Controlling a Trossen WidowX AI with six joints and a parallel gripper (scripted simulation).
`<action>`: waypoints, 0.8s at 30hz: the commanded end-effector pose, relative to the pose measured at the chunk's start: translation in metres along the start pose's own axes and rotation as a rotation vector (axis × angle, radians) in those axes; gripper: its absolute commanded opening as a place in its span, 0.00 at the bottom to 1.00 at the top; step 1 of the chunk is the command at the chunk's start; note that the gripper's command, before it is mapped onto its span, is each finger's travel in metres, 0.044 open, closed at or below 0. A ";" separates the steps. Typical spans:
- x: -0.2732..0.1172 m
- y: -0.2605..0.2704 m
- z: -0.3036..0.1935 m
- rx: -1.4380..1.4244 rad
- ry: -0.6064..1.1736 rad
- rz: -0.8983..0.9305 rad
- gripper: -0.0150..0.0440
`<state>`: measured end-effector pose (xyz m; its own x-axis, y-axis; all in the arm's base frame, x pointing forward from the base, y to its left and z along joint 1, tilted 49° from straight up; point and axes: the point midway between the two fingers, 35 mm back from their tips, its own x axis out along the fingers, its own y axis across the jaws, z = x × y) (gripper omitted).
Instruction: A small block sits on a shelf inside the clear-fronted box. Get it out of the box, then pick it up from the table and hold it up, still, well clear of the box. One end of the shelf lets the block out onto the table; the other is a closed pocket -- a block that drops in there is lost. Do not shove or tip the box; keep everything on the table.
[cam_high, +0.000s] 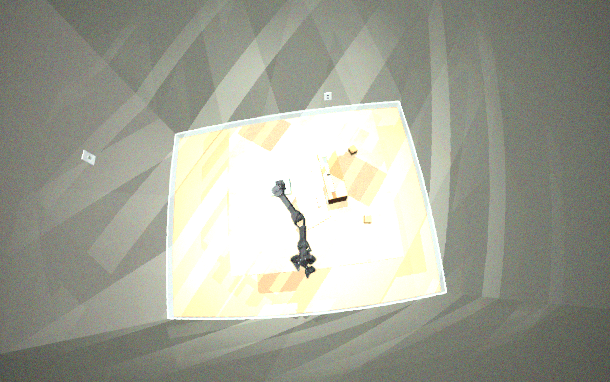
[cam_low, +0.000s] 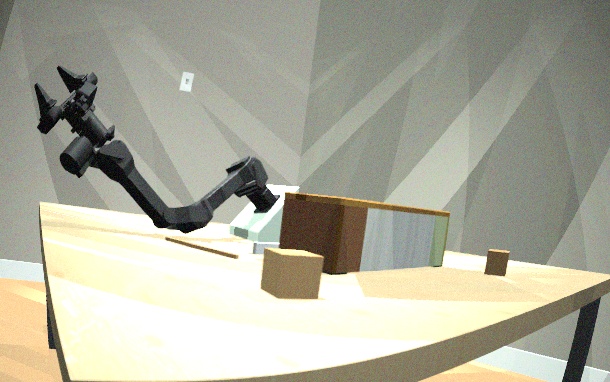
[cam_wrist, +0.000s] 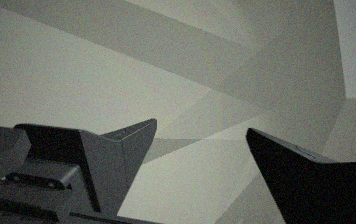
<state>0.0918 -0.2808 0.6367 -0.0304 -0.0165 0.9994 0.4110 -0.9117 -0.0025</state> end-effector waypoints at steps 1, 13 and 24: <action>0.001 -0.002 0.000 -0.004 -0.001 -0.006 0.93; 0.035 -0.173 0.005 -0.217 -0.122 -0.412 0.93; 0.012 -0.345 0.078 -0.420 -0.381 -0.841 0.93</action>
<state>0.0115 0.0150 0.6658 0.0883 0.6817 0.7262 0.0545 -0.7313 0.6799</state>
